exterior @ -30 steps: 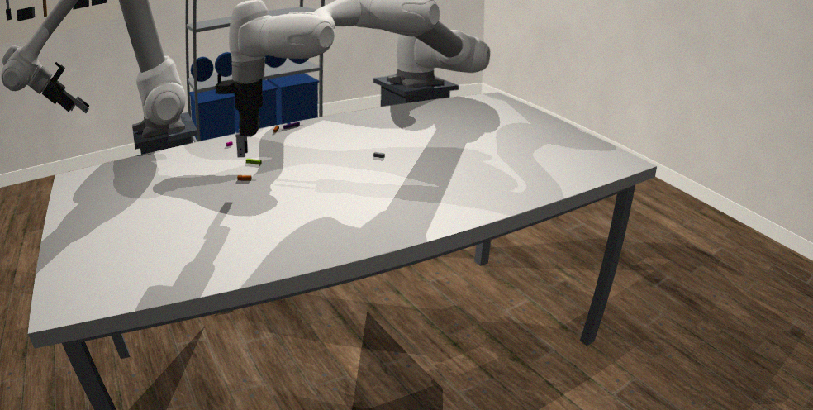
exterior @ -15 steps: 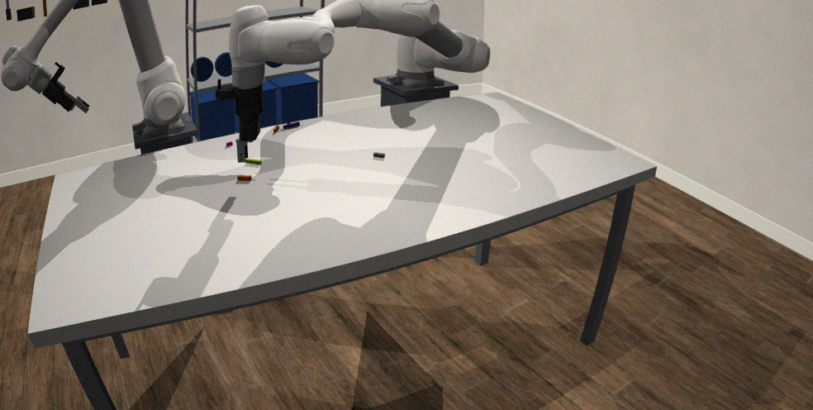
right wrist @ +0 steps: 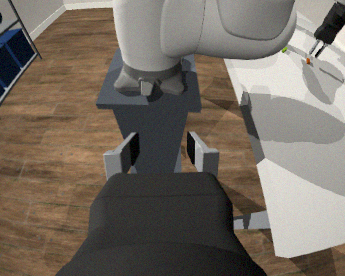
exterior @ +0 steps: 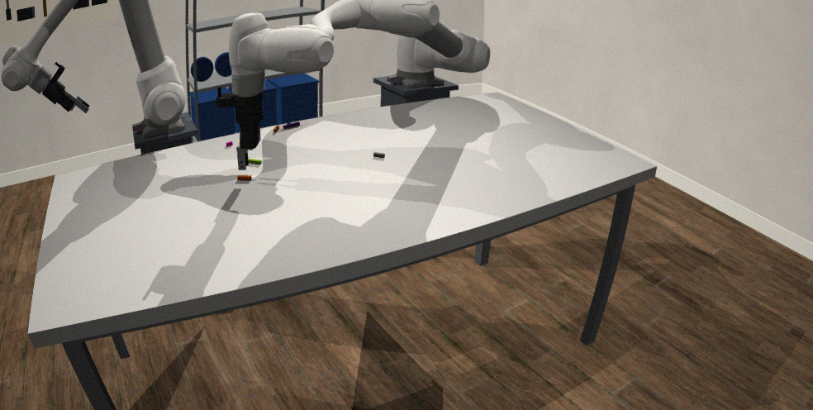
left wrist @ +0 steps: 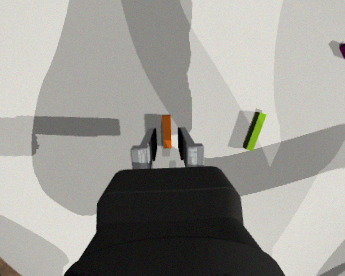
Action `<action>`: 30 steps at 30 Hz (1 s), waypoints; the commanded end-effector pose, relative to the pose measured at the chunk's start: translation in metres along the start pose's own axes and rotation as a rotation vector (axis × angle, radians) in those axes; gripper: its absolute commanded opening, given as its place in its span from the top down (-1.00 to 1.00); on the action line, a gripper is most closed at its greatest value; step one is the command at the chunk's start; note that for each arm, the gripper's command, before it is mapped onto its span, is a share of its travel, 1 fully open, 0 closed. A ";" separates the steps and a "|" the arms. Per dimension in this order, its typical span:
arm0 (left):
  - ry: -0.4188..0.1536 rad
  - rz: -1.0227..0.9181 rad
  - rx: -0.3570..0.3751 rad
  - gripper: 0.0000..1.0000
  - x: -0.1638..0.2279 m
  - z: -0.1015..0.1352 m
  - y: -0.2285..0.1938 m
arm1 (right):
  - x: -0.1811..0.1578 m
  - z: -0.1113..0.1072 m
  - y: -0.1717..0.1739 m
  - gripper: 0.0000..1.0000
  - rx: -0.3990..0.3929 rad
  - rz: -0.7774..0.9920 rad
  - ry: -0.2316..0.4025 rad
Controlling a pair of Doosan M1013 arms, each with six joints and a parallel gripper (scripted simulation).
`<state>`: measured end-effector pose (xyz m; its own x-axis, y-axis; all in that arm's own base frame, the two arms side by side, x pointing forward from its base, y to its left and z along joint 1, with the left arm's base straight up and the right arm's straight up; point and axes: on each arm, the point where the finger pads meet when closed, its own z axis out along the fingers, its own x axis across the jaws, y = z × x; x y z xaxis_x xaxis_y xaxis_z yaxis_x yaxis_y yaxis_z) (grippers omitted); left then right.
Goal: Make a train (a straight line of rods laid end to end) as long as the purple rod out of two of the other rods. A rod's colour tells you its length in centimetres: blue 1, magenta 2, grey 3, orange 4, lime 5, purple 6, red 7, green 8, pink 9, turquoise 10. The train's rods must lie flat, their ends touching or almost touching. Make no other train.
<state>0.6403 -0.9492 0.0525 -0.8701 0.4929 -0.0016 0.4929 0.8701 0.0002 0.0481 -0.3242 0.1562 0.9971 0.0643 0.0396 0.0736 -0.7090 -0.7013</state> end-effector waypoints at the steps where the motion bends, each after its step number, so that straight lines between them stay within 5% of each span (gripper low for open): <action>1: 0.002 0.004 0.001 -0.07 0.000 0.009 0.000 | -0.004 0.000 -0.004 -1.00 0.007 -0.004 -0.007; 30: 0.002 0.004 0.001 -0.07 -0.001 0.019 0.000 | -0.004 0.000 -0.004 -1.00 0.007 -0.004 -0.007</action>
<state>0.6407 -0.9498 0.0390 -0.8700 0.4930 -0.0024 0.4930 0.8700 -0.0002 0.0481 -0.3242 0.1562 0.9971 0.0643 0.0396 0.0736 -0.7090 -0.7013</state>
